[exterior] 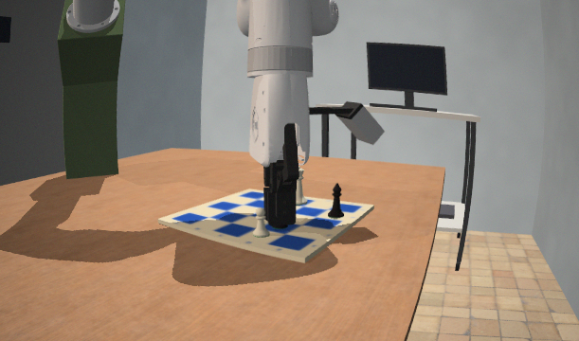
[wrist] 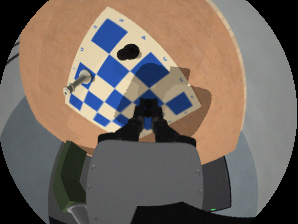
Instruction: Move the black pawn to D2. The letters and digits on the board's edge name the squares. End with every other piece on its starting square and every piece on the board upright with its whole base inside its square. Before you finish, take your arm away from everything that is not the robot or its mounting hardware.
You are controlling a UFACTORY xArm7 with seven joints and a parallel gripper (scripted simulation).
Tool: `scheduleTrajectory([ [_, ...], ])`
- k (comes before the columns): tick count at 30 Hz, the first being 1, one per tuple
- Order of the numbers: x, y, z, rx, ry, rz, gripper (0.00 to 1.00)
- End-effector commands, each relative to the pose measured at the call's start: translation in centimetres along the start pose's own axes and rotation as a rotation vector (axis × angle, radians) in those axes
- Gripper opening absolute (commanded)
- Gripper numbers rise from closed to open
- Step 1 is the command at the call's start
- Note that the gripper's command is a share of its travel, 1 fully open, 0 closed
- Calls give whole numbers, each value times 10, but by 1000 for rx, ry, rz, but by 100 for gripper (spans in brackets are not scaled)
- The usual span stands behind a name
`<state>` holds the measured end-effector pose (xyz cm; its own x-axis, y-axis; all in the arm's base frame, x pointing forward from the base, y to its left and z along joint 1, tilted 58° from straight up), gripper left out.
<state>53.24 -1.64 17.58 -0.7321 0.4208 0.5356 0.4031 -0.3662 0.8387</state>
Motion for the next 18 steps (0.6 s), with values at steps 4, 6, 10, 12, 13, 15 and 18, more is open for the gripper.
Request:
scheduleTrajectory([
  [4,0,0,1,0,2,-1,0],
  [6,0,0,1,0,2,-1,0],
  [10,0,0,1,0,2,-1,0],
  [12,0,0,1,0,2,-1,0],
  [13,0,0,1,0,2,-1,0],
  [15,0,0,1,0,2,-1,0],
  [18,0,0,1,0,2,-1,7],
])
Point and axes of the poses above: the point where the finger pads meet when closed, its own x axis back along the fingers, its own y axis across the jaws, z = x × y, the point moved 4 cm from there along x, back along the fingers, and after that the axes turned 7 degrees about x, right-handed, at the moved point
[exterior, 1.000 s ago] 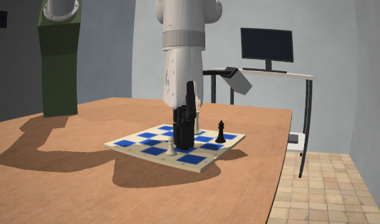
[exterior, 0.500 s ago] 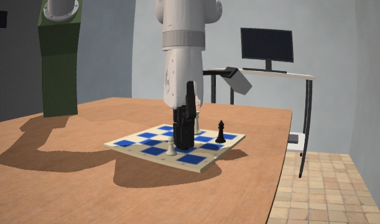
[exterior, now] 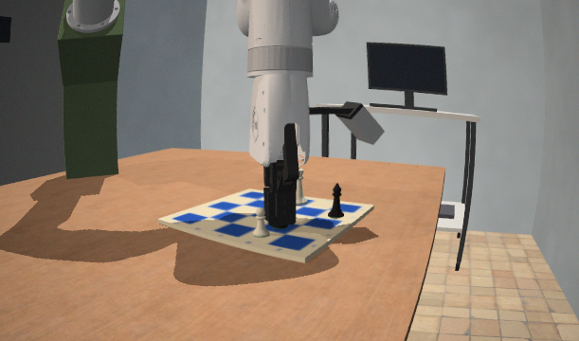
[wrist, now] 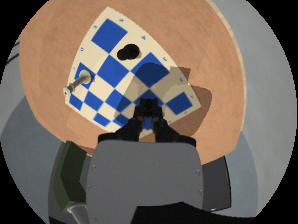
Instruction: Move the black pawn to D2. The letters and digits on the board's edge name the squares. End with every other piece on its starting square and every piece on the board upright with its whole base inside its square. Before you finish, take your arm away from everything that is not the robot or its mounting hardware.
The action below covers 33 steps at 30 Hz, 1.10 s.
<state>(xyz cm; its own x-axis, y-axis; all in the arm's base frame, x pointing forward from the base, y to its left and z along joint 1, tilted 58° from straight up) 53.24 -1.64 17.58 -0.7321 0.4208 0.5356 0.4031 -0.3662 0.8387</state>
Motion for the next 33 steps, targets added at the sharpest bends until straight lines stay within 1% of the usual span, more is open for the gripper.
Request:
scheduleTrajectory([
  [1,0,0,1,0,2,-1,7],
  [2,0,0,1,0,2,-1,14],
  [4,0,0,1,0,2,-1,14],
  [5,0,0,1,0,2,-1,21],
  [7,0,0,1,0,2,-1,21],
  [8,0,0,1,0,2,-1,27],
  [10,0,0,1,0,2,-1,27],
  [11,0,0,1,0,2,-1,34],
  [24,2,0,1,0,2,-1,34],
  [27,8,0,1,0,2,-1,34],
  [30,22,0,1,0,2,-1,34],
  [32,22,0,1,0,2,-1,34],
  [33,28,0,1,0,2,-1,34],
])
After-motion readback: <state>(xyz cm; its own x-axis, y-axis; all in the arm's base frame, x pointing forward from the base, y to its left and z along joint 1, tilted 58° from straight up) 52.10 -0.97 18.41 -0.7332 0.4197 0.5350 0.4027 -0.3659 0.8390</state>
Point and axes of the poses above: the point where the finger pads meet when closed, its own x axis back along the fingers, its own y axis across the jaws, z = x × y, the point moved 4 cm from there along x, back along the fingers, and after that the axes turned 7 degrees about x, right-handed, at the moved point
